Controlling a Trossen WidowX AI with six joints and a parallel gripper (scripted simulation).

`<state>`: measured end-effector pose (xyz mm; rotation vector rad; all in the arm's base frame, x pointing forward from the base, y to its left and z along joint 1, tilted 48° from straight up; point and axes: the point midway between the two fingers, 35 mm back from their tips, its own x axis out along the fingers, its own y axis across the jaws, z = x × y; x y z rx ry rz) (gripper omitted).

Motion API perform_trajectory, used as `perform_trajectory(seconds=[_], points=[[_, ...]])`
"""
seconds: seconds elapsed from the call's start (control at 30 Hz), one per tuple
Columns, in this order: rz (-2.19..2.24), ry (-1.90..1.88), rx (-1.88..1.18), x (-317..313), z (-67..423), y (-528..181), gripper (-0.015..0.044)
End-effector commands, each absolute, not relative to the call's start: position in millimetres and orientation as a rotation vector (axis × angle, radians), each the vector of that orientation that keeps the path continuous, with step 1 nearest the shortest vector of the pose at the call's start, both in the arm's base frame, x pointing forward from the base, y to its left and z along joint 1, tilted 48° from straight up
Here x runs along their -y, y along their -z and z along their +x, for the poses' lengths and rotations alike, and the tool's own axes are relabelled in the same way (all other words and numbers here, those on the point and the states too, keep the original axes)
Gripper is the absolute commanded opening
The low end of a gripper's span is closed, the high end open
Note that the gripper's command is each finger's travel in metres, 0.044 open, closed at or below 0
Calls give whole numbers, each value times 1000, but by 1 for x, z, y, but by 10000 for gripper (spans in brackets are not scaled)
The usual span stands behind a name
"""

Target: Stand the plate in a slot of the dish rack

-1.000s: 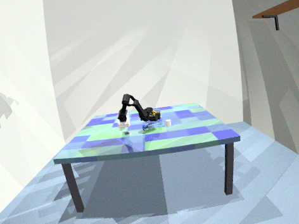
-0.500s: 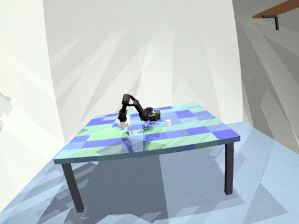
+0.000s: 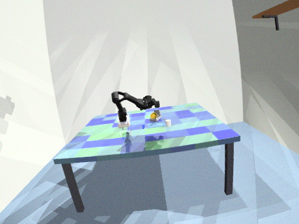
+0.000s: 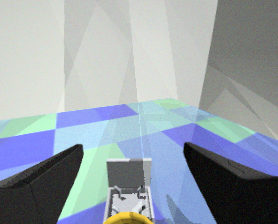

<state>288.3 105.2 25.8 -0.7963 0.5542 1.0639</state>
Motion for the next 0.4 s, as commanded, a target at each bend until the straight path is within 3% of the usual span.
perform_trajectory(seconds=[0.0, 0.37], points=[[-790, -1059, -555, -111, 288, -32, 400], [-676, -966, -869, -120, 278, -27, 400]])
